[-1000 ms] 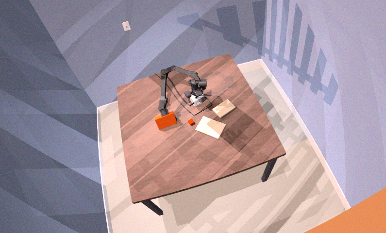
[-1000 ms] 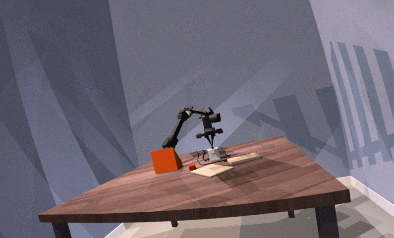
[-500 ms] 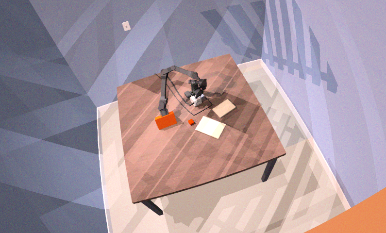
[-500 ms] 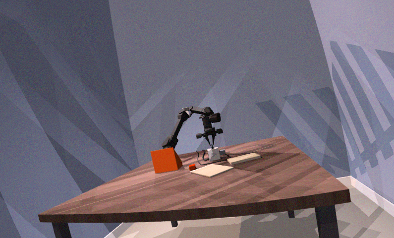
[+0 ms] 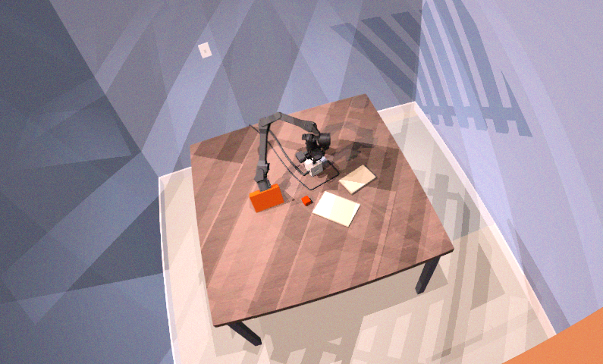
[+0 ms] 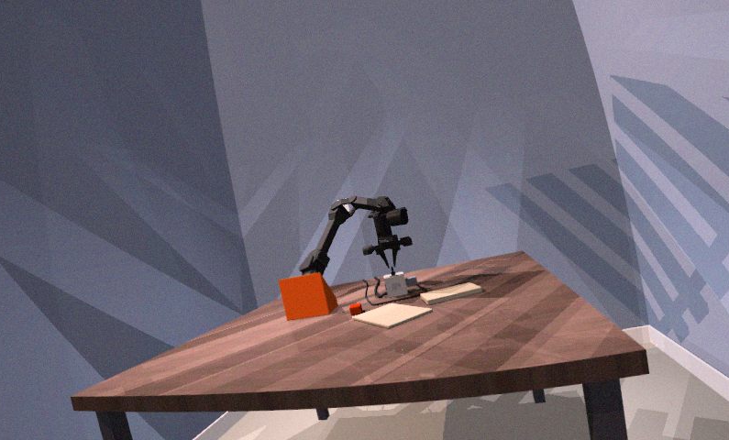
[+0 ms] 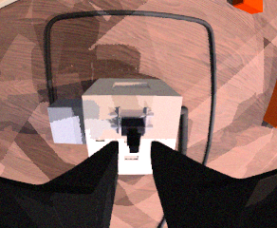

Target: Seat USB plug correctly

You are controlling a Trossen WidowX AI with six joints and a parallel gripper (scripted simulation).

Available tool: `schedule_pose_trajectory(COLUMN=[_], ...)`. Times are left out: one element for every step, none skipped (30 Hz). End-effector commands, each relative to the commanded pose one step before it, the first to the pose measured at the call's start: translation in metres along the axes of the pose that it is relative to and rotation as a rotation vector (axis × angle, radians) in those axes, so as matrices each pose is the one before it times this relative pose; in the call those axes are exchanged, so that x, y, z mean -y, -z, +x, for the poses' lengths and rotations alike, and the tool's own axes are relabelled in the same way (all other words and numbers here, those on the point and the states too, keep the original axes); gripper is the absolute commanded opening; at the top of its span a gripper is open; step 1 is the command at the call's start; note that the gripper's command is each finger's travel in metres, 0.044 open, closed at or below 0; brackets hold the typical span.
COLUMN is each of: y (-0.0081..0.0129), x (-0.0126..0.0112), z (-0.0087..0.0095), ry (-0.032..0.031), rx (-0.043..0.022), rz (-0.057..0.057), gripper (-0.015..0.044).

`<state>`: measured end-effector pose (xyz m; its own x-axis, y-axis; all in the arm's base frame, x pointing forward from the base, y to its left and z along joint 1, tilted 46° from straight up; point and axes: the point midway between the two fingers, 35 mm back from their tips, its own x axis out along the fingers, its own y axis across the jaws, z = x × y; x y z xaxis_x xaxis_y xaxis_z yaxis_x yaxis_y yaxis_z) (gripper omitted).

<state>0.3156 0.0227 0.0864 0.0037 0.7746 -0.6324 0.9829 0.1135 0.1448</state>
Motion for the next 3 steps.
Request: schedule_pose_trajectory(y=[0.0,0.00008,0.00008], x=[-0.00004,0.0,0.0], z=[-0.00471,-0.00099,-0.00099], ry=[0.00136,0.00002,0.00002], rx=[0.00315,0.00003,0.00003], rz=[-0.0047,0.0,0.0], gripper=[0.0095,0.0095,0.0095])
